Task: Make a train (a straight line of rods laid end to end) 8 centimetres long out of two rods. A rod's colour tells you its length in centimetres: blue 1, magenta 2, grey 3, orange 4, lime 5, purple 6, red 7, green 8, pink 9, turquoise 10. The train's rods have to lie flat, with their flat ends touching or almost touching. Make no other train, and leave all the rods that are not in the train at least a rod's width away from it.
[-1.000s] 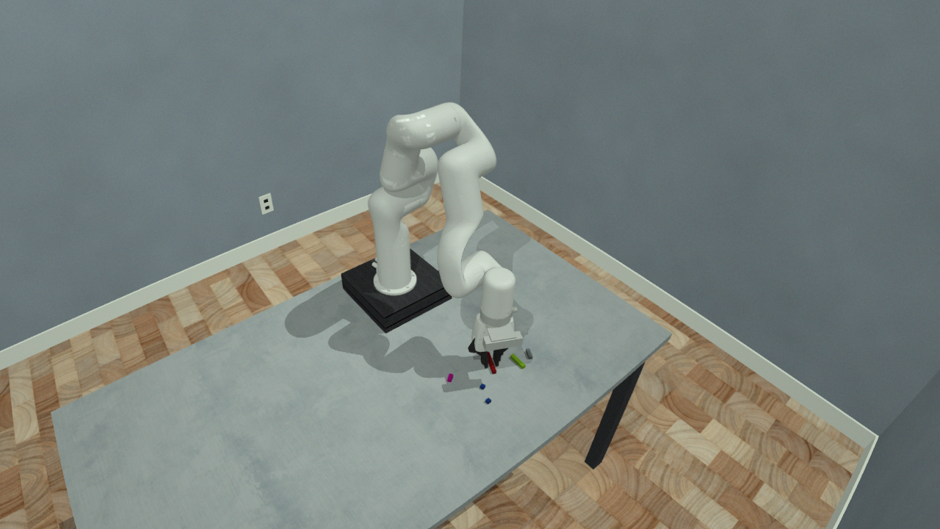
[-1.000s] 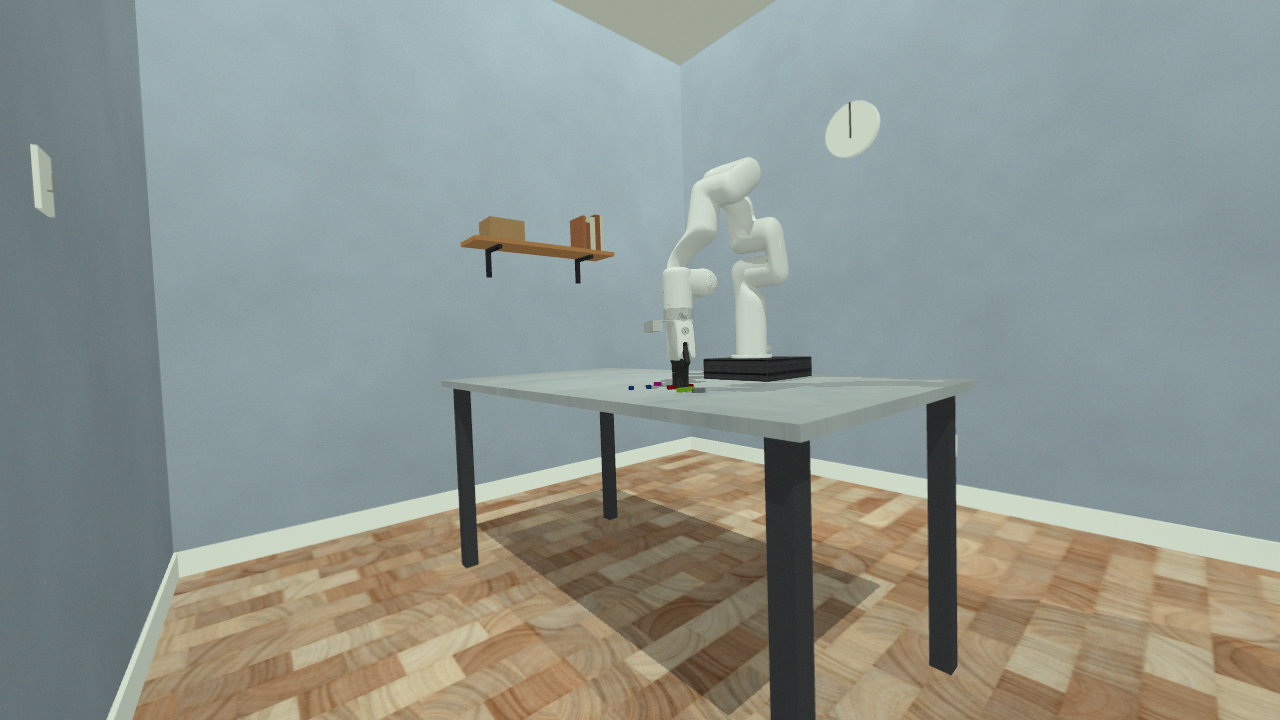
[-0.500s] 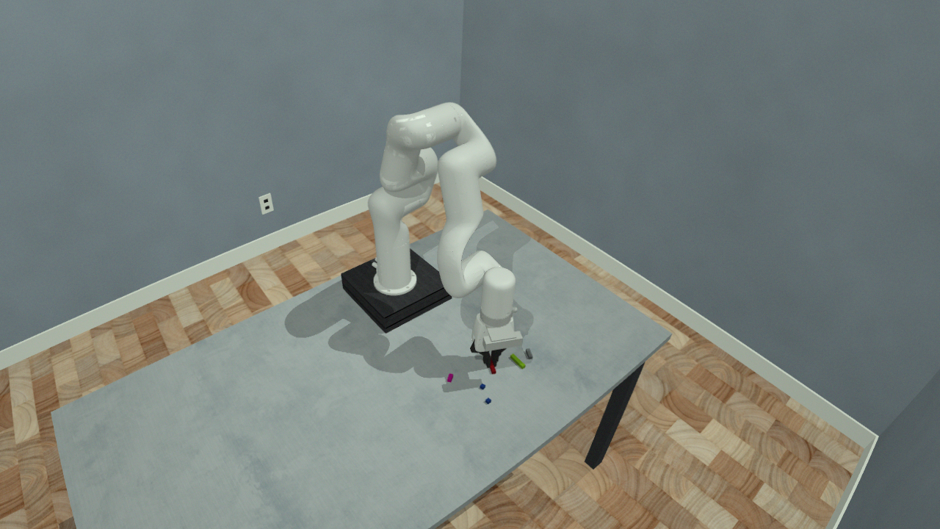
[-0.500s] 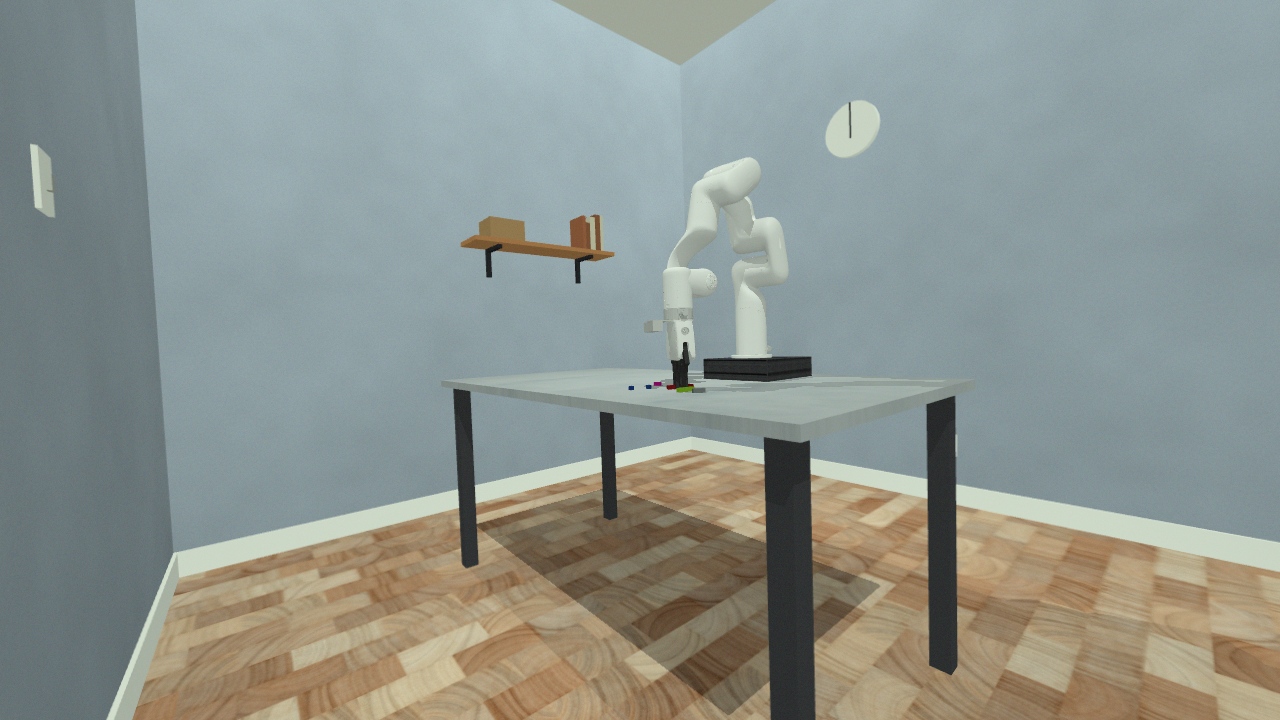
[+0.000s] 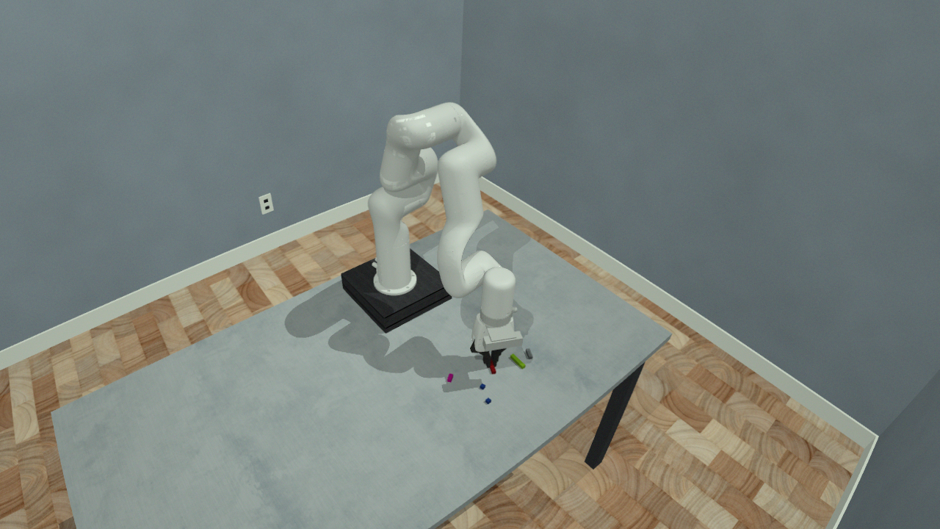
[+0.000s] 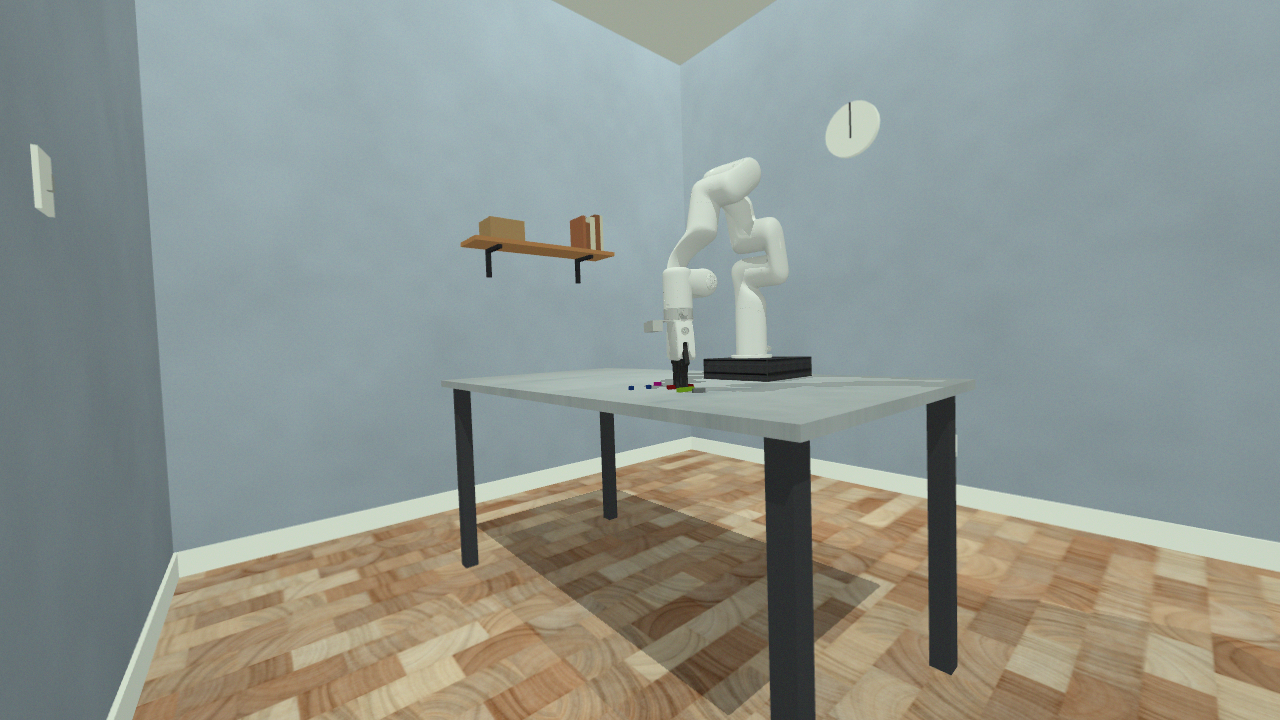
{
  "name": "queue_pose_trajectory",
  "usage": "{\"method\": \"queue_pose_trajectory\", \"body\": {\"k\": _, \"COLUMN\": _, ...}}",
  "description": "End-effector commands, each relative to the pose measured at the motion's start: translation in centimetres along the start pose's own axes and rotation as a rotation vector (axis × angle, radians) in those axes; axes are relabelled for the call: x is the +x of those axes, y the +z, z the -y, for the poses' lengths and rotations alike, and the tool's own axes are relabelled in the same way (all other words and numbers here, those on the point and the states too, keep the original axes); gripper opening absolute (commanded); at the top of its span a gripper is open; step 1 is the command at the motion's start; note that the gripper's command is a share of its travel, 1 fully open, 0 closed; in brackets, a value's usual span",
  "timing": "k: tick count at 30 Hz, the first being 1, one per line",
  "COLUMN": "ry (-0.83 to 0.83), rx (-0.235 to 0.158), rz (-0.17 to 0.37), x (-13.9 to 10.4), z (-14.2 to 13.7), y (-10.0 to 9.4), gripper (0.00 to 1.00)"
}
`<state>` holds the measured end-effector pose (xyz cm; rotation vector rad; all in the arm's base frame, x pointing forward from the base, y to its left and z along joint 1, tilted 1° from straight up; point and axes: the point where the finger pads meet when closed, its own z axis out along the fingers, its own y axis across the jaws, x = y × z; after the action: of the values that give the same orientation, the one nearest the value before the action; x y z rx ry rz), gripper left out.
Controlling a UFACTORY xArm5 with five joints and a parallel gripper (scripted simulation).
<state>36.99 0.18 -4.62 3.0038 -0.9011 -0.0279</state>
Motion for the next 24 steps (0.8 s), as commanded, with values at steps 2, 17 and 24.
{"method": "queue_pose_trajectory", "body": {"k": 2, "ry": 0.0, "rx": 0.002, "rz": -0.003, "x": 0.1, "z": 0.1, "y": -0.1, "gripper": 0.04}}
{"method": "queue_pose_trajectory", "body": {"k": 17, "ry": 0.0, "rx": 0.002, "rz": -0.003, "x": 0.1, "z": 0.1, "y": -2.1, "gripper": 0.04}}
{"method": "queue_pose_trajectory", "body": {"k": 24, "ry": 0.0, "rx": 0.002, "rz": -0.003, "x": 0.1, "z": 0.1, "y": -5.7, "gripper": 0.04}}
